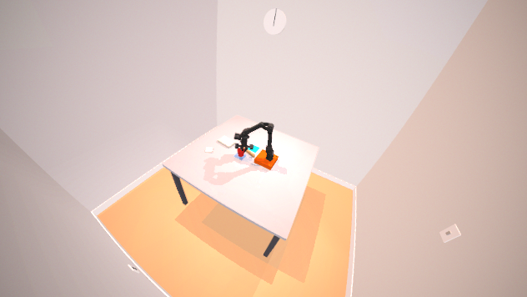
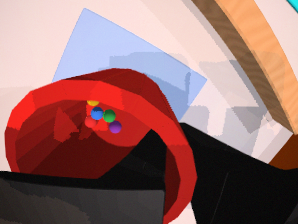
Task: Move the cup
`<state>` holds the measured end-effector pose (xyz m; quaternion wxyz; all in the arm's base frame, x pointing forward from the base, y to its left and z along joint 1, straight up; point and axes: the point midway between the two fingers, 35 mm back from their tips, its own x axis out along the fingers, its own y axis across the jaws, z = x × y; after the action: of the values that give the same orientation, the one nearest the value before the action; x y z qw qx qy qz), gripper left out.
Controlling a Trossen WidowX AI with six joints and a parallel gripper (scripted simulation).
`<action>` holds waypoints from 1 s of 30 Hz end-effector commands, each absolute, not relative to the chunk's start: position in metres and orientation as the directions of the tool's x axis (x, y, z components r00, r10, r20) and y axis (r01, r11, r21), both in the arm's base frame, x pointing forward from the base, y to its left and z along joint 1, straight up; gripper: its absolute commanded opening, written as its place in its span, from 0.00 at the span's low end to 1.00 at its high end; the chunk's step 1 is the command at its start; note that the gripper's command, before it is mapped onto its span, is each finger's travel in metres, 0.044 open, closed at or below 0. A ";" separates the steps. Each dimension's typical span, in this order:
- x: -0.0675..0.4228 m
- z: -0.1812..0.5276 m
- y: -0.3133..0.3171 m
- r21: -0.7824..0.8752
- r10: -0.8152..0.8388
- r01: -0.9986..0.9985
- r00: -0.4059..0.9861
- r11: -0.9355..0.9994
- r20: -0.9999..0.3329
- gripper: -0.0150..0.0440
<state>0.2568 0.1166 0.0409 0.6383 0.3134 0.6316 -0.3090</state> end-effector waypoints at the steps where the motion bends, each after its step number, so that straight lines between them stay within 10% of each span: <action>1: 0.260 0.060 0.118 0.030 0.012 0.789 0.029 0.614 -1.000 0.25; 30: 0.254 0.084 0.112 0.023 0.007 0.791 0.023 0.612 -1.000 0.25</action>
<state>0.2537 0.1118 0.0843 0.6413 0.3174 0.6283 -0.3054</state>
